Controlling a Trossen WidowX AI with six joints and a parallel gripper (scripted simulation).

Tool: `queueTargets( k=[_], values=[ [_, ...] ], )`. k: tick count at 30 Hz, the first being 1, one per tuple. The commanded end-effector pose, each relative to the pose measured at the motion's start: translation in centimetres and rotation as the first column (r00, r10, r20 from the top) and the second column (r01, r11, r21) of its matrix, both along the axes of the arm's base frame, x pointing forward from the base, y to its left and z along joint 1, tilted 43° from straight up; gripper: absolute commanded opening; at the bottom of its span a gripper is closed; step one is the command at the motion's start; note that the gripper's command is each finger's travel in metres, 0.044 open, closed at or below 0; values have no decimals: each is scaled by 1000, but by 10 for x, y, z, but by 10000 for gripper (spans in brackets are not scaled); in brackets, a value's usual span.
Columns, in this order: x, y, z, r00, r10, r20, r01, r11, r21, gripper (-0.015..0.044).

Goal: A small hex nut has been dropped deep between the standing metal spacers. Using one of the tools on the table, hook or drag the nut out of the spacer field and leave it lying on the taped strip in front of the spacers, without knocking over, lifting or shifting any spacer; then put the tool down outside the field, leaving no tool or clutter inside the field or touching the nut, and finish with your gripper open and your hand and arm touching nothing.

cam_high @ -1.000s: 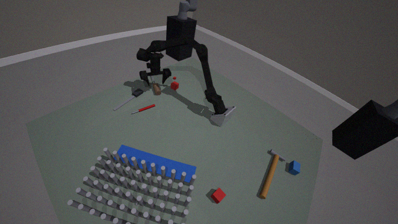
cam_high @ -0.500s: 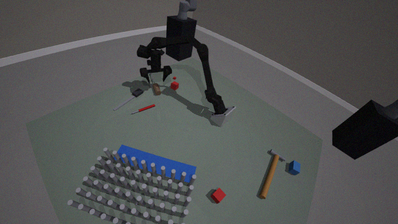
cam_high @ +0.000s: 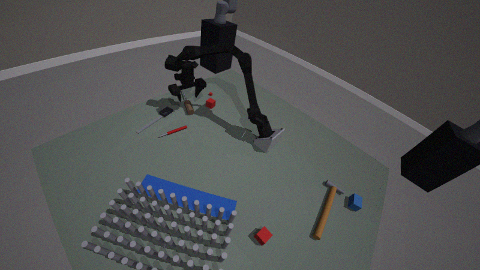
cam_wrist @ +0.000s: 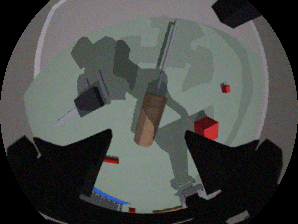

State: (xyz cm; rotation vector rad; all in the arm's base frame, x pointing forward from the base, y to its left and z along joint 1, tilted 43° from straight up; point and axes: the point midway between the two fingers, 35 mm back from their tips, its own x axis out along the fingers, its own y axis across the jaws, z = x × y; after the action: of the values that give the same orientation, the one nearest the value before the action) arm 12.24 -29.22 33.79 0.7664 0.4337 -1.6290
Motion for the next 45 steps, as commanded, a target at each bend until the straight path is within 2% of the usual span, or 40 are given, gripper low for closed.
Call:
queueTargets(
  k=[1, 5, 9, 14, 18, 25, 33, 39, 45],
  values=[
    [1, -3, -1, 914, 238, -328, -252, 968, -1, 440],
    [3, -5, -2, 687, 402, -606, -441, 893, 92, 440],
    [5, -6, -3, 357, 494, -793, -546, 799, 251, 440],
    [5, -5, -4, 97, 504, -858, -554, 744, 375, 440],
    [5, -4, -5, -90, 508, -856, -532, 702, 473, 440],
    [5, -2, -6, -401, 489, -775, -434, 643, 631, 440],
    [5, 1, -8, -692, 452, -563, -250, 581, 774, 440],
    [5, 5, -10, -843, 415, -343, -71, 546, 835, 440],
    [4, 8, -11, -924, 372, -87, 124, 508, 852, 440]
  ],
)
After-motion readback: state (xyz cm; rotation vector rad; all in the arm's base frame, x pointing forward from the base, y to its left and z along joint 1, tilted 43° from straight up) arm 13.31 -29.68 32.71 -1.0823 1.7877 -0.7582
